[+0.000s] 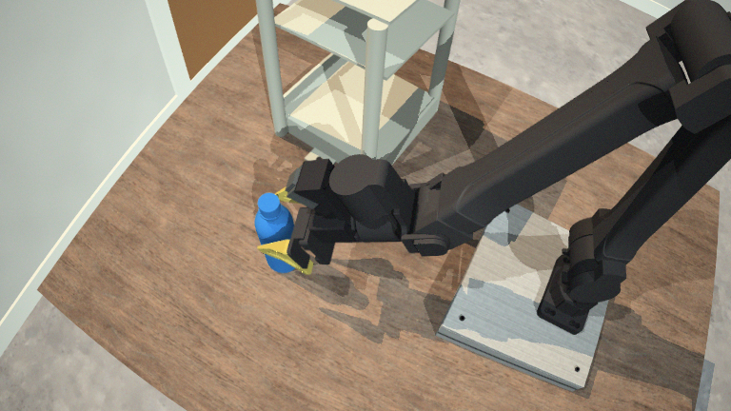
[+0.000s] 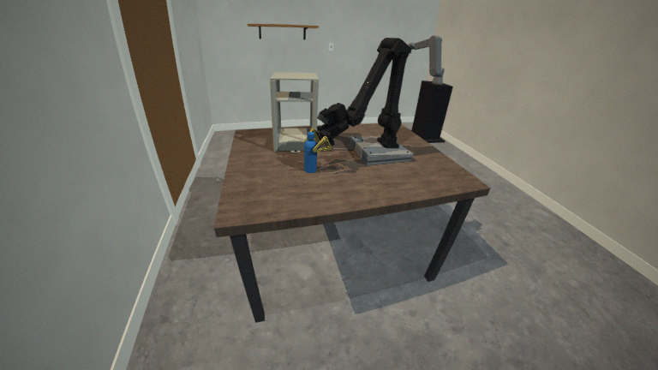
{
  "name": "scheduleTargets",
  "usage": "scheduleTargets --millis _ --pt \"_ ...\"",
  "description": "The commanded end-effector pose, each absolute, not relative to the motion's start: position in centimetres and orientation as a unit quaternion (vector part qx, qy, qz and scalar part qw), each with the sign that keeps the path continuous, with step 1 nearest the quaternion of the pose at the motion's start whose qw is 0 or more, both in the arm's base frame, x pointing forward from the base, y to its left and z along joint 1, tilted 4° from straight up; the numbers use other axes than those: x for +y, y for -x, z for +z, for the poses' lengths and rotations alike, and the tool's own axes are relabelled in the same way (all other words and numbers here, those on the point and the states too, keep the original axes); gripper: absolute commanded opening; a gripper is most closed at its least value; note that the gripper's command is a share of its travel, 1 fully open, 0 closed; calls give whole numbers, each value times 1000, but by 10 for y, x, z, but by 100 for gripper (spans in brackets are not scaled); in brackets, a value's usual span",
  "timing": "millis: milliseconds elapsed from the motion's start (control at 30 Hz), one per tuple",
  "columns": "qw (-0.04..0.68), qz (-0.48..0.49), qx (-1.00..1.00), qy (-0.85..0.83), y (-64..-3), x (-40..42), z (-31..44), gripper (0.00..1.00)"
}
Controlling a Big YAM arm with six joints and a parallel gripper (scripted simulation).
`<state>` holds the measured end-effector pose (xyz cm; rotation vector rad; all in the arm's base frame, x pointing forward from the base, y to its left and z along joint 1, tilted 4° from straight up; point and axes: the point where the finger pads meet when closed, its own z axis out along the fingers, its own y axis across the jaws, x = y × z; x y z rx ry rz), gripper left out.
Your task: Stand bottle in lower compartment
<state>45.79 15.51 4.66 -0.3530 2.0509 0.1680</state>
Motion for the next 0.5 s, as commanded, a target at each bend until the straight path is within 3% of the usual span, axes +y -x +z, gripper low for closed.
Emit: scheduleTargets --millis 0,467 --pt "508 68 846 147 -474 158 52 91" --pt "497 67 852 149 -458 154 42 91"
